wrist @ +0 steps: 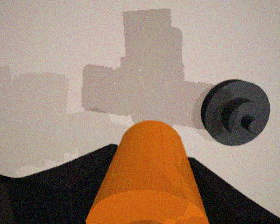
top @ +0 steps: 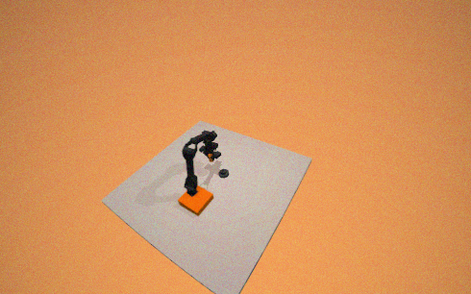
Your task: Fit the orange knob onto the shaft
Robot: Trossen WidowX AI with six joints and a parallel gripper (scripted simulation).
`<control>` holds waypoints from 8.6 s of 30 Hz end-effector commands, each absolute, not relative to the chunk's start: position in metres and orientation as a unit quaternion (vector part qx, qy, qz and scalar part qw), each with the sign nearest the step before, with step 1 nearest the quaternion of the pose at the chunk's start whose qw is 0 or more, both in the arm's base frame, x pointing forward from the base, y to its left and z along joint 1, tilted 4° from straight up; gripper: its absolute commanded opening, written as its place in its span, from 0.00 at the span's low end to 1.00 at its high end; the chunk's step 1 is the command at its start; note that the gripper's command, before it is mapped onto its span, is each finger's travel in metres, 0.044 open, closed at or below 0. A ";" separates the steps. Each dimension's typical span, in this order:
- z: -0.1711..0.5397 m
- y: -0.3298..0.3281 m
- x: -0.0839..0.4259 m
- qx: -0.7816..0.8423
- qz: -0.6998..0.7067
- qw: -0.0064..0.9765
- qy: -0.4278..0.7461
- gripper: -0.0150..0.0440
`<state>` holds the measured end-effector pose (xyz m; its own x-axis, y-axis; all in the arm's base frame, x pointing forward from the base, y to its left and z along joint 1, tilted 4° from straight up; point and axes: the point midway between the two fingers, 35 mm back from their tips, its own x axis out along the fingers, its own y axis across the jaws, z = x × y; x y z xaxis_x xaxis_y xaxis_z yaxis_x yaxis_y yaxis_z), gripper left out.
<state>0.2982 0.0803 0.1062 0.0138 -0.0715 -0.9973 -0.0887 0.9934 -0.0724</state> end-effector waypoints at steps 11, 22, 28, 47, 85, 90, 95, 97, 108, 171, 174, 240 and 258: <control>0.095 0.040 0.309 -0.058 0.003 0.709 0.702 0.25; 0.087 0.006 0.316 -0.064 0.013 0.711 0.700 0.25; 0.083 -0.013 0.317 -0.068 0.018 0.712 0.698 0.25; 0.054 -0.029 0.319 -0.071 0.021 0.713 0.697 0.25; 0.059 -0.028 0.317 -0.114 0.063 0.708 0.694 0.25; 0.060 -0.028 0.317 -0.144 0.092 0.702 0.691 0.25; 0.059 -0.029 0.320 -0.144 0.092 0.702 0.691 0.25; 0.059 -0.028 0.320 -0.144 0.092 0.702 0.691 0.25; 0.054 -0.028 0.319 -0.144 0.092 0.702 0.691 0.25; 0.060 -0.029 0.317 -0.287 0.234 0.657 0.657 0.25; 0.060 -0.029 0.318 -0.287 0.234 0.657 0.657 0.25; 0.058 -0.028 0.315 -0.357 0.304 0.622 0.628 0.25; 0.057 -0.029 0.320 -0.417 0.365 0.583 0.594 0.25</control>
